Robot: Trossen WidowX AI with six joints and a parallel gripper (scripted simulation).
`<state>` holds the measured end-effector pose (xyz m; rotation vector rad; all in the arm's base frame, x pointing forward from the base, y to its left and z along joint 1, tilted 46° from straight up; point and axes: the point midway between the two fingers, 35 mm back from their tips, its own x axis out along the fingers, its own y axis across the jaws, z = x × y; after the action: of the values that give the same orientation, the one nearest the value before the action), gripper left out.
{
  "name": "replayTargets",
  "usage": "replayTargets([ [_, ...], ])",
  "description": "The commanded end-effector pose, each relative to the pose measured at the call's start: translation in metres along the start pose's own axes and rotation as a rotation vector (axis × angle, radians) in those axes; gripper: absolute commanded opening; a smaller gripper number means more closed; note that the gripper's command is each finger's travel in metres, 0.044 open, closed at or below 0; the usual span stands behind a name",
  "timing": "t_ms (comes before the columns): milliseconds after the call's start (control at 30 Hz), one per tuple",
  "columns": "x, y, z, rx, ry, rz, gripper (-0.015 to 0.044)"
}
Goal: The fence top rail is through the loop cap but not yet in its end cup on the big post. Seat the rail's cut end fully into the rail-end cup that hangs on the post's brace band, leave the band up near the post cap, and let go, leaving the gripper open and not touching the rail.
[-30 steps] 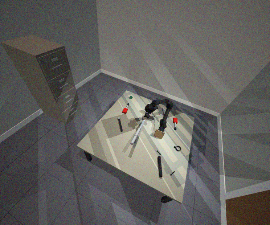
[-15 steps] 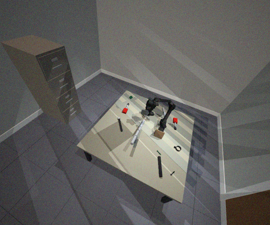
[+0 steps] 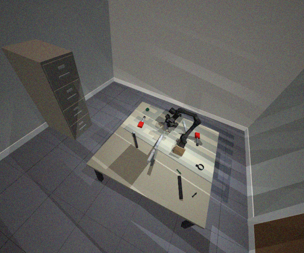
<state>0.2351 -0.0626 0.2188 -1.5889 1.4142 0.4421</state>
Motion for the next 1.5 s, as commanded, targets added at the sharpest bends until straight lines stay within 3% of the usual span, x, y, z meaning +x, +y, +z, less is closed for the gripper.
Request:
replayTargets([
  [0,-0.025,0.012,-0.052,-0.564,-0.043,-0.105,0.0440],
  [133,-0.026,0.013,-0.055,-0.702,-0.036,-0.114,0.0440],
  [567,-0.026,0.013,-0.055,-0.702,-0.036,-0.114,0.0440],
  [833,0.002,0.022,-0.063,-0.701,-0.033,-0.116,0.0440],
  [1467,0.027,0.018,-0.061,-0.700,-0.033,-0.116,0.0440],
])
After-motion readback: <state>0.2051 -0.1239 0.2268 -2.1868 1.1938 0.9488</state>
